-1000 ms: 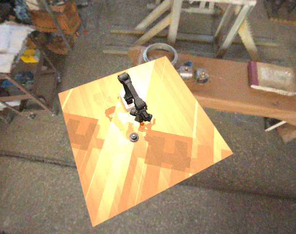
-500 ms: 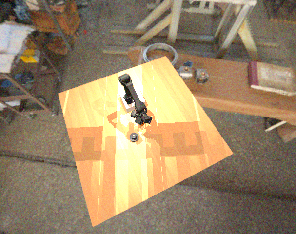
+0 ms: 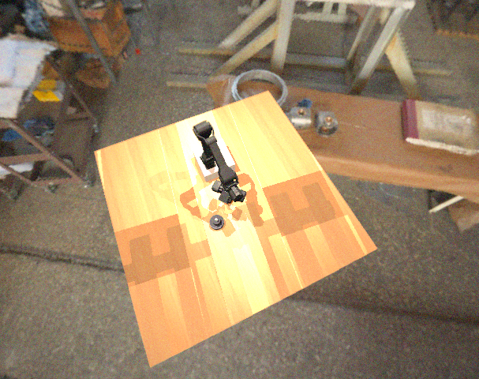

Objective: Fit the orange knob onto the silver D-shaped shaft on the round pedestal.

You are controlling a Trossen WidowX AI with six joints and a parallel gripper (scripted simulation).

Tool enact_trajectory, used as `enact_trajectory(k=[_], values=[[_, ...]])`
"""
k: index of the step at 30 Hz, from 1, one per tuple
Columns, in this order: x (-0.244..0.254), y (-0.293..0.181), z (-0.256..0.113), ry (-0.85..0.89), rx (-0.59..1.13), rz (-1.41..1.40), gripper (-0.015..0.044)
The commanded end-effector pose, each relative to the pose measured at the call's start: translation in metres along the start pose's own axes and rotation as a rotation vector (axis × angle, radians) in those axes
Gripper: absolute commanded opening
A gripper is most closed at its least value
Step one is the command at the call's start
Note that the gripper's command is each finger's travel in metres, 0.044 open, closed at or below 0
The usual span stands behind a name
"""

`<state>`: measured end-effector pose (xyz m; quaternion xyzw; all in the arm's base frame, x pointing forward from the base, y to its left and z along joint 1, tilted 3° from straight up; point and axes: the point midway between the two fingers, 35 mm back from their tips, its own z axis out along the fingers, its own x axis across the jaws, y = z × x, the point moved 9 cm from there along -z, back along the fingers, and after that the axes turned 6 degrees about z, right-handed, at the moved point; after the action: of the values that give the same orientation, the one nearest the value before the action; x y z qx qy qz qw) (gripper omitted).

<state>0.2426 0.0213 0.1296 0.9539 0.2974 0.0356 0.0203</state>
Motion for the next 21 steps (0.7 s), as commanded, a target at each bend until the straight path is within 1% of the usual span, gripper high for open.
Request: enact_trajectory(k=[1,21], values=[[0.000,0.000,0.008,-0.004,-0.003,0.005,0.0440],[-0.001,-0.001,0.040,-0.005,-0.003,0.005,0.0440]])
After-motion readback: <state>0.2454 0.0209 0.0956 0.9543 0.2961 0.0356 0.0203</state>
